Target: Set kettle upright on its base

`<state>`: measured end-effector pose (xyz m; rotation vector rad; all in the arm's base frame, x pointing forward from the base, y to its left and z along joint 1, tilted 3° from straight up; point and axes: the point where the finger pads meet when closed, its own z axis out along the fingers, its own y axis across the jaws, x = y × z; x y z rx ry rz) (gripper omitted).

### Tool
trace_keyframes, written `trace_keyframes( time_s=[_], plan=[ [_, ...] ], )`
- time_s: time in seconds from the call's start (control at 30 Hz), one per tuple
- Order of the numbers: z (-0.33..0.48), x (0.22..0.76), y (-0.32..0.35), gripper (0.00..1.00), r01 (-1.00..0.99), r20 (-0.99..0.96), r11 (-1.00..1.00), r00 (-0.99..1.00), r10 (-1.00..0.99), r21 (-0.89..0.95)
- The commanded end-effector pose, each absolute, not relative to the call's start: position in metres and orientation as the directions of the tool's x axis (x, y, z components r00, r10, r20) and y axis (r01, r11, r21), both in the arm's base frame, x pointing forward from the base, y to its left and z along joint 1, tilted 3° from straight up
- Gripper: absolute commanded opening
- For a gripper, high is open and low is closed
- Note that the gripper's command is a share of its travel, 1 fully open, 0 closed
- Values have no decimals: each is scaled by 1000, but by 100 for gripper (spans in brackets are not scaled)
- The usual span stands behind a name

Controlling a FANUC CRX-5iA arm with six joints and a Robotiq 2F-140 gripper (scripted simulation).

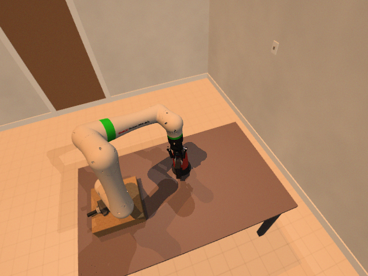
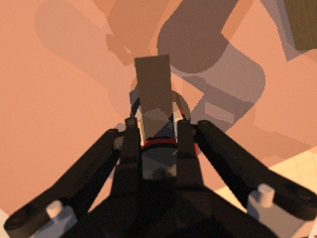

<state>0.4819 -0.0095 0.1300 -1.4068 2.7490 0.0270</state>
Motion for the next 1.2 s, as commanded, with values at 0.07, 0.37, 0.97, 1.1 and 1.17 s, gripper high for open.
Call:
trace_keyframes(
  time_s=[0.07,0.37,0.97,1.1,1.17],
  plan=[
    [121,482,-9,0,-811,-56,585,-584,-810,-9],
    [113,483,-9,0,-811,-56,585,-584,-810,-9],
    [113,483,-9,0,-811,-56,585,-584,-810,-9],
    [113,483,-9,0,-811,-56,585,-584,-810,-9],
    [113,483,-9,0,-811,-56,585,-584,-810,-9]
  ],
)
